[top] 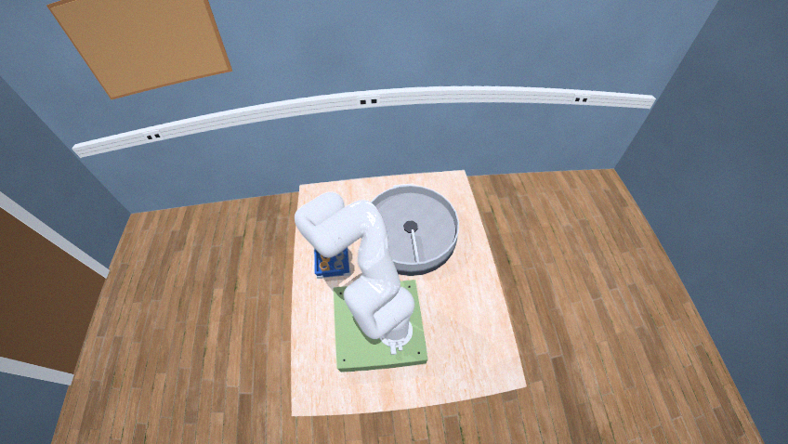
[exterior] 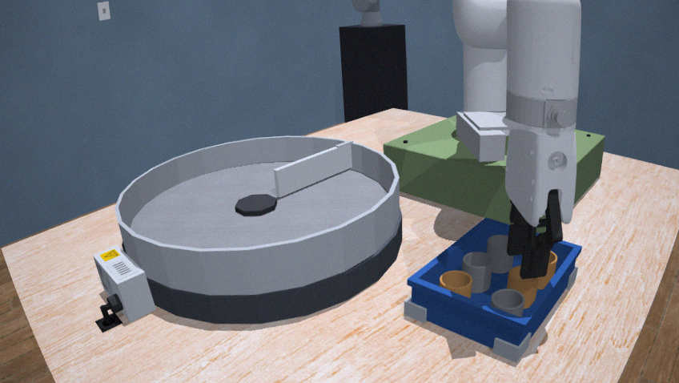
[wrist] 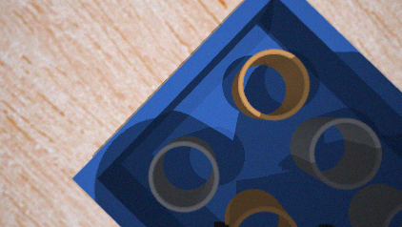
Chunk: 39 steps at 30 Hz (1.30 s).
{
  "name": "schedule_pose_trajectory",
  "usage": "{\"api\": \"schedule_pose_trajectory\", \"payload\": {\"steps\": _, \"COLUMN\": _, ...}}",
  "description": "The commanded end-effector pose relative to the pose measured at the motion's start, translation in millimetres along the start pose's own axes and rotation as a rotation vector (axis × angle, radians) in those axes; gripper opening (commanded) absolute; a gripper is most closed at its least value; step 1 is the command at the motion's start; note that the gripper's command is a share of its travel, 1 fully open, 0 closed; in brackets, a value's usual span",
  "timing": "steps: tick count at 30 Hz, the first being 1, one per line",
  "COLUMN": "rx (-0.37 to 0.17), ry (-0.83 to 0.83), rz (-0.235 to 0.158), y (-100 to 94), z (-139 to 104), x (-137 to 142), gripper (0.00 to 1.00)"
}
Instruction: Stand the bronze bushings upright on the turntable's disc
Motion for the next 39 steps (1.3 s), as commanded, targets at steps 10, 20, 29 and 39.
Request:
{"api": "schedule_pose_trajectory", "payload": {"steps": 10, "rx": 0.0, "ry": 0.0, "rz": 0.003, "y": 2.1, "z": 0.0, "x": -1.1, "gripper": 0.48}}
{"api": "schedule_pose_trajectory", "payload": {"steps": 20, "rx": 0.0, "ry": 0.0, "rz": 0.003, "y": 6.5, "z": 0.0, "x": -1.1, "gripper": 0.48}}
{"api": "schedule_pose_trajectory", "payload": {"steps": 29, "rx": 0.0, "ry": 0.0, "rz": 0.003, "y": 6.9, "z": 0.0, "x": -1.1, "gripper": 0.48}}
{"api": "schedule_pose_trajectory", "payload": {"steps": 39, "rx": 0.0, "ry": 0.0, "rz": 0.003, "y": 19.6, "z": 0.0, "x": -1.2, "gripper": 0.48}}
Point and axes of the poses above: the point where the finger pads meet when closed, its own y axis out along the fingers, its own x axis across the jaws, z = x × y, the point moved 7 cm from there along -y, back along the fingers, and after that the axes turned 11 degrees about y, right-handed, at the moved point
